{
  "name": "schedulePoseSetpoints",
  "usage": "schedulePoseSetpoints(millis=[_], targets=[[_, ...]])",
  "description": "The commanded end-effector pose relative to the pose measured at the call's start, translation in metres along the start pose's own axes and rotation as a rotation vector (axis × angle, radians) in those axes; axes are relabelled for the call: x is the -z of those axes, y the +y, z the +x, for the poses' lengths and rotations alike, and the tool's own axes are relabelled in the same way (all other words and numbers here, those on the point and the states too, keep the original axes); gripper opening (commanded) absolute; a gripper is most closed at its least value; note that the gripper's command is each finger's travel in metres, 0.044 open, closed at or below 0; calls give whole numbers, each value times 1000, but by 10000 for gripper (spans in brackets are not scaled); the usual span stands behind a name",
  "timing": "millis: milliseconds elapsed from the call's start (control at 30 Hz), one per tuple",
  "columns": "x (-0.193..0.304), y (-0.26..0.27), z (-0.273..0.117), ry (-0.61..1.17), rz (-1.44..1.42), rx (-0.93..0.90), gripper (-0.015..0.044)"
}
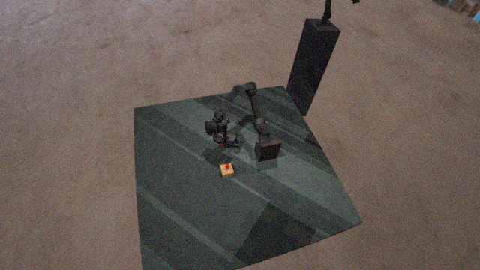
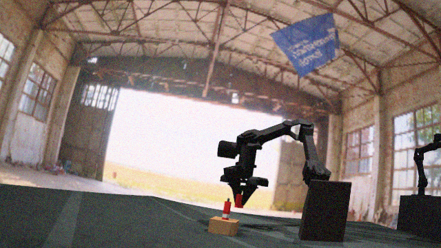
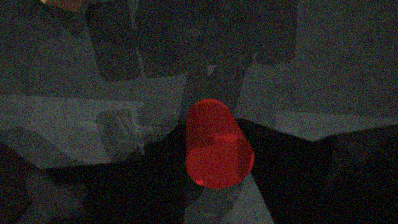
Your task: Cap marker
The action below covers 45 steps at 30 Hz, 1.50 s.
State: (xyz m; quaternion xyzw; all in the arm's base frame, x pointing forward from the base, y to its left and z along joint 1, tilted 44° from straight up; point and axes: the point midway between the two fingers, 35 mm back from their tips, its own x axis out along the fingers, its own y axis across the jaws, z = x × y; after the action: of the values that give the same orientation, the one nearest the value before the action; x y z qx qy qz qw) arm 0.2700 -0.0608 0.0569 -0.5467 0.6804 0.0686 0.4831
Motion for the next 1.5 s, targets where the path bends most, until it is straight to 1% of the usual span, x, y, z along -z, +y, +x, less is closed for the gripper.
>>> schedulePoseSetpoints(millis=[0,833,1467], targets=[[-13,4,-4,-9,1,-6,0],[-94,47,-33,-22,-3,-20,0],[-140,97,-52,1,8,-4,0]])
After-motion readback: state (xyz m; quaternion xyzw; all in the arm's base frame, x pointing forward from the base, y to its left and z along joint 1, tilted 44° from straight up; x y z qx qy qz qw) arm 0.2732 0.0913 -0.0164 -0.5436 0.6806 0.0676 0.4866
